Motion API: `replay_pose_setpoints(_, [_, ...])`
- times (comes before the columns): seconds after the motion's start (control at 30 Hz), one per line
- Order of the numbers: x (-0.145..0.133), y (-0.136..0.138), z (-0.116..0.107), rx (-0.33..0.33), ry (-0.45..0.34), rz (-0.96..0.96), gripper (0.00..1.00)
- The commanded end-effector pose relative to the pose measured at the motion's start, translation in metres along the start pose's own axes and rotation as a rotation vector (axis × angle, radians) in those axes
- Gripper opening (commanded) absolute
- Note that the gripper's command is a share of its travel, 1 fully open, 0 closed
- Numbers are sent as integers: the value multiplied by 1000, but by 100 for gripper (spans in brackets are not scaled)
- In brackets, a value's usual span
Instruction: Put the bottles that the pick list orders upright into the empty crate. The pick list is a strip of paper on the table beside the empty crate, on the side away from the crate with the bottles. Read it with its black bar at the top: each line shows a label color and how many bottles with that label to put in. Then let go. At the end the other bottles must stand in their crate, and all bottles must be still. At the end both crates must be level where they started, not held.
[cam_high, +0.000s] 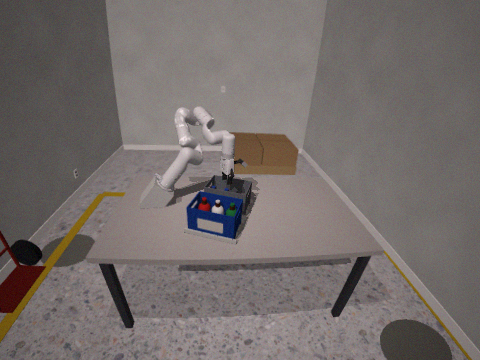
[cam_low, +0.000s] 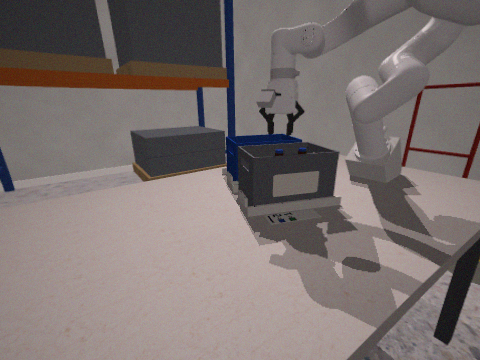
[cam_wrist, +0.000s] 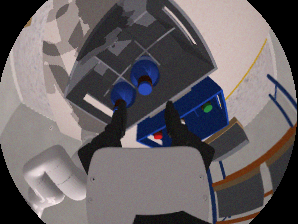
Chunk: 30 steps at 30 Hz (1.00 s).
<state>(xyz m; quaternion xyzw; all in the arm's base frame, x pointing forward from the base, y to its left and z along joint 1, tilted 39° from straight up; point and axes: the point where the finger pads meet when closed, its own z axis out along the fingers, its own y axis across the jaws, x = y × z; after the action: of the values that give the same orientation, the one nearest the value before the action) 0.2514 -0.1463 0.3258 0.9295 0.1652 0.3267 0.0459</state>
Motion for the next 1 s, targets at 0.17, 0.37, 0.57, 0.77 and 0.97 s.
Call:
replay_pose_setpoints(0.17, [-2, 9, -9, -1, 2, -1, 65])
replay_pose_setpoints(0.37, [-7, 29, -9, -1, 2, -1, 65])
replay_pose_setpoints(0.57, [-16, 57, -9, -1, 2, -1, 65])
replay_pose_setpoints(0.77, [-24, 86, -9, -2, 1, -1, 65])
replay_pose_setpoints(0.97, [-30, 105, -9, -2, 1, -1, 65])
